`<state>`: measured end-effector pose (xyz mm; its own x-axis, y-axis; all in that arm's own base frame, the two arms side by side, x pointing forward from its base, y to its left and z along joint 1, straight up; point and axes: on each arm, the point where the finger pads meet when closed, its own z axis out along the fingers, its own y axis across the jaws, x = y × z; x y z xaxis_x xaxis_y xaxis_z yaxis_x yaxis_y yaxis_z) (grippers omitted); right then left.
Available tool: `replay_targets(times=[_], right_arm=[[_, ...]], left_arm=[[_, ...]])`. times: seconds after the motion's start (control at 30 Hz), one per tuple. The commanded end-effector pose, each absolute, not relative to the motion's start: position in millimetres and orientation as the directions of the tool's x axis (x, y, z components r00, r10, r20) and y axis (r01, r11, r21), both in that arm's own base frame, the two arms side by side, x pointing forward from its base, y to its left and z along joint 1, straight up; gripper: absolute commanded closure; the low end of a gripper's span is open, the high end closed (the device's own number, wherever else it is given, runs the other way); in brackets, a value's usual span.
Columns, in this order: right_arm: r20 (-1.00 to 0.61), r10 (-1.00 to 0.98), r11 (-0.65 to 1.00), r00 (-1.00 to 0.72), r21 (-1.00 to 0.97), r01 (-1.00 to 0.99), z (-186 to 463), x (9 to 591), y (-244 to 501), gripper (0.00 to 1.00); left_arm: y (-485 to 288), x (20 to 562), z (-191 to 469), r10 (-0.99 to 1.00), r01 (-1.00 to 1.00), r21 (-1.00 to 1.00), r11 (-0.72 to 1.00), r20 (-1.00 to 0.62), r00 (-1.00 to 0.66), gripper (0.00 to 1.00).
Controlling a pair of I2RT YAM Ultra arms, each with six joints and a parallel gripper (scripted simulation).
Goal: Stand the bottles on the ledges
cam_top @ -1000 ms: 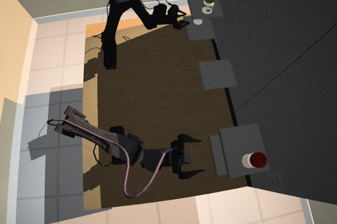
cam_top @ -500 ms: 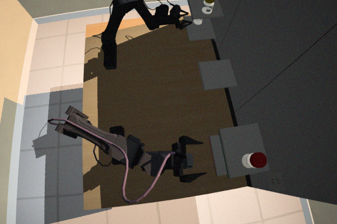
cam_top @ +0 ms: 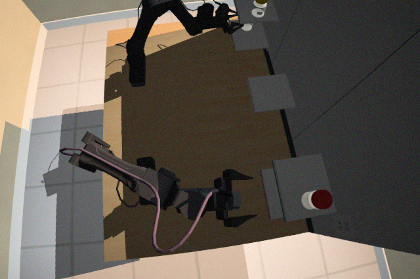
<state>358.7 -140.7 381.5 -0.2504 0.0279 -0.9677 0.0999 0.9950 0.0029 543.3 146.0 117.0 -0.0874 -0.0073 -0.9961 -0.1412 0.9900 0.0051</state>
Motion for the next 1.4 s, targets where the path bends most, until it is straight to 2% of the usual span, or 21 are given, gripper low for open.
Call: replay_targets(times=[0.0,1.03,1.07,1.2,1.23,1.3,1.33,1.37], right_arm=[[-0.974,0.011,0.995,-0.226,-0.012,0.102,394.3,357.8,-142.3,0.0],[-0.974,0.011,0.995,-0.226,-0.012,0.102,394.3,357.8,-142.3,0.0],[-0.974,0.011,0.995,-0.226,-0.012,0.102,394.3,357.8,-142.3,0.0],[-0.974,0.011,0.995,-0.226,-0.012,0.102,394.3,357.8,-142.3,0.0],[-0.974,0.011,0.995,-0.226,-0.012,0.102,394.3,357.8,-142.3,0.0],[-0.974,0.011,0.995,-0.226,-0.012,0.102,394.3,357.8,-142.3,0.0],[-0.974,0.011,0.995,-0.226,-0.012,0.102,394.3,357.8,-142.3,0.0],[-0.974,0.011,0.995,-0.226,-0.012,0.102,394.3,357.8,-142.3,0.0]], left_arm=[[145.7,552.1,115.5,-0.018,-0.143,-0.004,0.99,-0.995,-0.098,0.19],[148.8,581.4,113.0,-0.018,-0.139,-0.004,0.99,-0.995,-0.097,0.19],[148.8,581.4,113.0,-0.018,-0.139,-0.004,0.99,-0.995,-0.097,0.28],[148.8,581.4,113.0,-0.017,-0.139,-0.004,0.99,-0.995,-0.097,0.28],[148.8,581.4,113.0,-0.017,-0.139,-0.004,0.99,-0.995,-0.097,0.32],[148.8,581.4,113.0,-0.017,-0.139,-0.004,0.99,-0.995,-0.097,0.32],[151.1,578.6,117.0,-0.01,-0.141,0.003,0.99,-0.996,-0.087,0.36],[151.1,578.6,117.0,-0.01,-0.141,0.003,0.99,-0.996,-0.087,0.36]])
